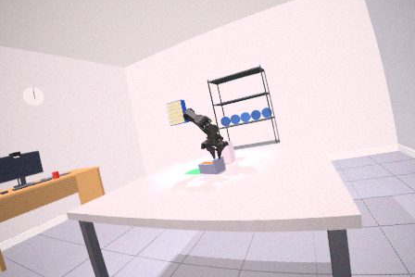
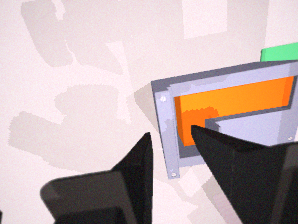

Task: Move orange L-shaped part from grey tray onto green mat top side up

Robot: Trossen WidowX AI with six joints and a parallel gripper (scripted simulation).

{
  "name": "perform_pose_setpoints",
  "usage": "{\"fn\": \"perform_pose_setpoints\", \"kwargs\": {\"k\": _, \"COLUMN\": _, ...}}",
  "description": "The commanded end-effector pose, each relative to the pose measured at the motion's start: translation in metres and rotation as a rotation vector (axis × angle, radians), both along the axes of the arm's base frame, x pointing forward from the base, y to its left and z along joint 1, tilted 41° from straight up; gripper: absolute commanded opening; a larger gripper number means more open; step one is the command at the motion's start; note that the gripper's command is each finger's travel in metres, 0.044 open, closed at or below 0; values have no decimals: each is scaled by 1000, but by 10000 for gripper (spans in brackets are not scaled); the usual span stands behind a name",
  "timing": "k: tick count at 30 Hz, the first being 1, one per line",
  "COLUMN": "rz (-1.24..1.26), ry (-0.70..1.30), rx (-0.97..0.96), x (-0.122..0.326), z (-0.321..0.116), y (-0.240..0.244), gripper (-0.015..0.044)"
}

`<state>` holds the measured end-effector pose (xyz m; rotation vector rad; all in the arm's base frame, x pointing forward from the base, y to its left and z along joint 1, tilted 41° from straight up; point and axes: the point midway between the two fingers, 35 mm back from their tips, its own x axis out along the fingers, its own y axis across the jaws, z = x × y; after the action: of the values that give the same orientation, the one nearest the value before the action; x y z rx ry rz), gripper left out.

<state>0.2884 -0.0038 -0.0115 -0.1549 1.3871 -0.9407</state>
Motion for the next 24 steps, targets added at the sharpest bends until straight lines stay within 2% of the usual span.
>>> {"fn": "perform_pose_setpoints", "kwargs": {"k": 1, "rz": 8, "ry": 5, "rx": -7, "x": -4, "z": -11, "y": -9, "gripper": 180}}
{"fn": "perform_pose_setpoints", "kwargs": {"k": 24, "rz": 8, "ry": 5, "rx": -8, "x": -6, "z": -34, "y": -29, "gripper": 180}}
